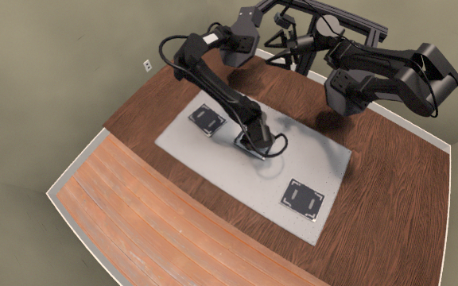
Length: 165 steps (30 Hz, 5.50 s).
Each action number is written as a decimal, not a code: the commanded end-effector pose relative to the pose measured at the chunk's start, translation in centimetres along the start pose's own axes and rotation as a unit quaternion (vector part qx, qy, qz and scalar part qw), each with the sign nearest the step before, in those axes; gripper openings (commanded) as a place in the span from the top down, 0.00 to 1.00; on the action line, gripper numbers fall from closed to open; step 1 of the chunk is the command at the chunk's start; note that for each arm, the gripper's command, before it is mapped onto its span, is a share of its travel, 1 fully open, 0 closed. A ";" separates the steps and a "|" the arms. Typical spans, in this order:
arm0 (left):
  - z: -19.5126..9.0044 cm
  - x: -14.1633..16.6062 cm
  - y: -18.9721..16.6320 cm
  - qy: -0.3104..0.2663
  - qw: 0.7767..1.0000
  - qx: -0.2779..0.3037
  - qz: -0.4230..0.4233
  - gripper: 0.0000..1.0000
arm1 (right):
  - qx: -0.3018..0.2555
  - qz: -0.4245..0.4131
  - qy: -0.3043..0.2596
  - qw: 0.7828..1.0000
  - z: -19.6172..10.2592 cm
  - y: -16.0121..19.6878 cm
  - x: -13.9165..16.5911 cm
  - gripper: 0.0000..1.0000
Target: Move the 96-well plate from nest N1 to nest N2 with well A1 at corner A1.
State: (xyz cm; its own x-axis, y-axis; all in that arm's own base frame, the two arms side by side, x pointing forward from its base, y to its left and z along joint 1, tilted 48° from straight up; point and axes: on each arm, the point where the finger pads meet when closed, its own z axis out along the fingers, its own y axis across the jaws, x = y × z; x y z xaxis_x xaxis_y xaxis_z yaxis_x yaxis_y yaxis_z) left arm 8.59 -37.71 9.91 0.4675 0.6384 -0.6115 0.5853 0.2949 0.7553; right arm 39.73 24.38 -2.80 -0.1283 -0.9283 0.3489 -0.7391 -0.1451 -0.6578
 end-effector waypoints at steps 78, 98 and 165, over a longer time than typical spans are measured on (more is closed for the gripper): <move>-0.3 -0.6 -0.2 -0.011 1.000 0.002 -0.004 0.00 | 0.012 -0.005 -0.020 1.000 -1.2 1.6 -0.8 0.22; -0.3 -0.6 -0.2 -0.011 1.000 0.002 -0.004 0.00 | -0.002 -0.011 -0.002 1.000 0.4 2.1 0.3 0.22; -0.3 -0.3 -0.6 -0.012 1.000 0.007 0.000 0.00 | 0.093 0.212 -0.126 0.965 -10.8 -2.7 12.3 0.00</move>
State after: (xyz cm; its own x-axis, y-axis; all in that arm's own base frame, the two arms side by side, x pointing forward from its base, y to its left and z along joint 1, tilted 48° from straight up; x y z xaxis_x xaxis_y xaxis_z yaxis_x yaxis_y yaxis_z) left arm 8.59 -37.74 9.97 0.4672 0.6363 -0.6138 0.5856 0.2974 0.7541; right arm 32.76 17.97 9.03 -0.2676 -0.9635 -0.0088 -0.5709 0.1659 -0.8041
